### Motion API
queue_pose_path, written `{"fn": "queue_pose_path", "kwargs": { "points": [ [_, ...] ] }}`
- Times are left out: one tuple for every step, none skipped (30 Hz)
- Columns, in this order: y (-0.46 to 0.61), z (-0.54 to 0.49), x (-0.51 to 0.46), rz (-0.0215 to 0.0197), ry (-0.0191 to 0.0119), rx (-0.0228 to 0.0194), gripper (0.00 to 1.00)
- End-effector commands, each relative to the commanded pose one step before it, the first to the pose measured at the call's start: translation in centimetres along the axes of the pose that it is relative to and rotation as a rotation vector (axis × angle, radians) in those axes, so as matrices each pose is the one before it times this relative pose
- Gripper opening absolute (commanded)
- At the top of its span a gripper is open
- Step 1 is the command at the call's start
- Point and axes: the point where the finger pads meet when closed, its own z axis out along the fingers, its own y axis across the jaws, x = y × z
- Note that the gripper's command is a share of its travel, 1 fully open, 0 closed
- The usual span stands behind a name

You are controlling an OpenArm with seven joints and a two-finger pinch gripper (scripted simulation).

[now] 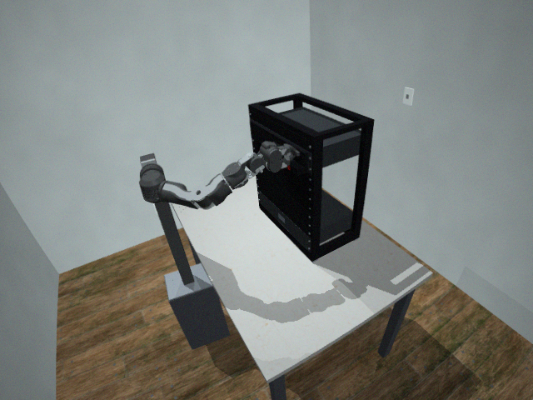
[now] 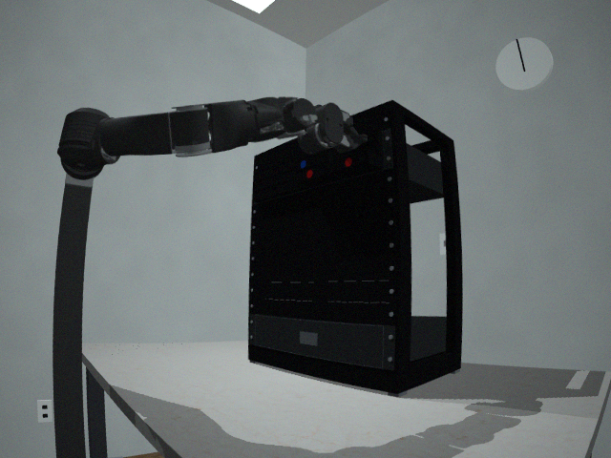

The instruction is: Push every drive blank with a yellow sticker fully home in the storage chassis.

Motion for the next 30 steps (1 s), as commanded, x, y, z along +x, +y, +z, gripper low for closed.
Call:
{"fn": "queue_pose_path", "kwargs": {
  "points": [
    [0.278, 0.226, 1.0173, -0.00445, 0.03003, -0.00963, 0.00],
    [0.000, 0.000, 0.0000, 0.00000, 0.00000, 0.00000, 0.00],
    [0.000, 0.000, 0.0000, 0.00000, 0.00000, 0.00000, 0.00],
    [0.000, 0.000, 0.0000, 0.00000, 0.00000, 0.00000, 0.00],
    [0.007, -0.004, 0.0049, -0.00013, 0.00010, -0.00019, 0.00],
    [0.047, -0.027, 0.0324, -0.00083, 0.00067, -0.00127, 0.00],
    [0.043, -0.050, 0.0290, -0.00074, 0.00060, -0.00116, 0.00],
    [0.000, 0.000, 0.0000, 0.00000, 0.00000, 0.00000, 0.00],
    [0.000, 0.000, 0.0000, 0.00000, 0.00000, 0.00000, 0.00],
    [0.000, -0.073, -0.0013, 0.00003, -0.00003, -0.00002, 0.00],
    [0.000, -0.113, -0.0010, 0.00002, -0.00004, -0.00002, 0.00],
    [0.000, -0.158, 0.0008, -0.00003, -0.00002, -0.00001, 0.00],
    [0.000, -0.209, -0.0010, 0.00001, -0.00005, -0.00004, 0.00],
    [0.001, -0.263, -0.0005, 0.00000, -0.00006, -0.00004, 0.00],
    [0.001, -0.319, -0.0016, 0.00002, -0.00008, -0.00005, 0.00],
    [0.001, -0.376, 0.0002, -0.00003, -0.00007, -0.00004, 0.00],
    [0.001, -0.433, 0.0000, -0.00003, -0.00008, -0.00005, 0.00],
    [0.001, -0.490, -0.0010, 0.00000, -0.00010, -0.00006, 0.00],
    [0.001, -0.544, -0.0019, 0.00002, -0.00012, -0.00008, 0.00],
    [0.001, -0.593, -0.0020, 0.00002, -0.00013, -0.00009, 0.00],
    [0.001, -0.636, -0.0009, -0.00001, -0.00012, -0.00008, 0.00],
    [0.001, -0.671, 0.0008, -0.00006, -0.00009, -0.00006, 0.00],
    [0.001, -0.697, -0.0031, 0.00006, -0.00015, -0.00011, 0.00],
    [0.001, -0.695, 0.0005, -0.00005, -0.00010, -0.00006, 0.00],
    [0.000, 0.000, 0.0000, 0.00000, 0.00000, 0.00000, 0.00],
    [0.000, 0.000, 0.0000, 0.00000, 0.00000, 0.00000, 0.00],
    [0.001, -0.672, -0.0016, 0.00002, -0.00012, -0.00008, 0.00],
    [0.001, -0.637, -0.0014, 0.00001, -0.00011, -0.00007, 0.00],
    [0.001, -0.591, -0.0001, -0.00002, -0.00008, -0.00005, 0.00],
    [0.000, -0.536, -0.0001, -0.00002, -0.00007, -0.00005, 0.00]
  ]
}}
